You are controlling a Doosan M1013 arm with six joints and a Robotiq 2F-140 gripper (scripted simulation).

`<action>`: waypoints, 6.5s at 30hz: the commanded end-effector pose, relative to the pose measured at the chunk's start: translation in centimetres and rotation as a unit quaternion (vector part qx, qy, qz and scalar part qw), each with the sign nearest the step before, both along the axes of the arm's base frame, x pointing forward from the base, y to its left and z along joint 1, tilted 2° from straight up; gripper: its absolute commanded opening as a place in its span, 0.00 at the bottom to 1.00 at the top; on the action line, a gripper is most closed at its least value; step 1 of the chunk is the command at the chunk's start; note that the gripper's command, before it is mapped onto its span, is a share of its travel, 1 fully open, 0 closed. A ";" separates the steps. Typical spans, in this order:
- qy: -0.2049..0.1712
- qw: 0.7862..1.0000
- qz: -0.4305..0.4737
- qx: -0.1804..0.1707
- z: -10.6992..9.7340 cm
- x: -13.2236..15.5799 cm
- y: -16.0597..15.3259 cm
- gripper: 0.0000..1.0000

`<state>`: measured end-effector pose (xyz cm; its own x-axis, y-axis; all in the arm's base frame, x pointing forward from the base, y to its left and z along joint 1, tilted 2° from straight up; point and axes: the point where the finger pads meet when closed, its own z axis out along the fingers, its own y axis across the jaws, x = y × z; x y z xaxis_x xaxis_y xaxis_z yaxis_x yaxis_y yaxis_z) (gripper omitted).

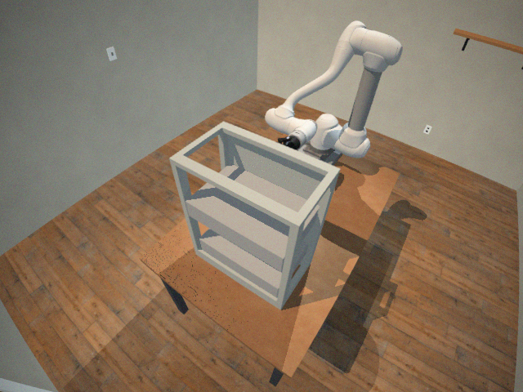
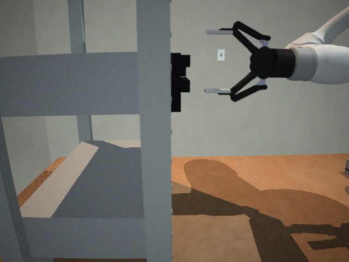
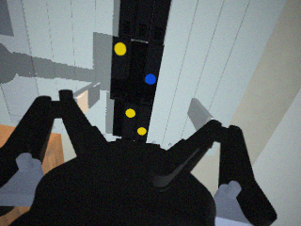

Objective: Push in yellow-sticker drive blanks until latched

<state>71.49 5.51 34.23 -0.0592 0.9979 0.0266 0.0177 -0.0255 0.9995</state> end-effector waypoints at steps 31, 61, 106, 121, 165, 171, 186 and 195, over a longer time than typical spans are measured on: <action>0.000 1.000 0.000 0.000 -1.3 0.2 -3.0 1.00; 0.000 1.000 0.000 0.000 -3.0 0.4 -7.2 1.00; 0.000 1.000 0.000 0.000 -3.0 0.4 -7.2 1.00; 0.000 1.000 0.000 0.000 -3.0 0.4 -7.2 1.00; 0.000 1.000 0.000 0.000 -0.3 0.7 -11.1 1.00; 0.000 1.000 0.000 0.000 -0.3 0.7 -11.1 1.00; 0.000 1.000 0.000 0.000 -0.3 0.7 -11.1 1.00; 0.000 1.000 0.000 0.000 -0.3 0.7 -11.1 1.00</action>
<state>72.14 -5.58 33.93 -0.0592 0.9979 0.0266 0.0178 -0.0256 0.9995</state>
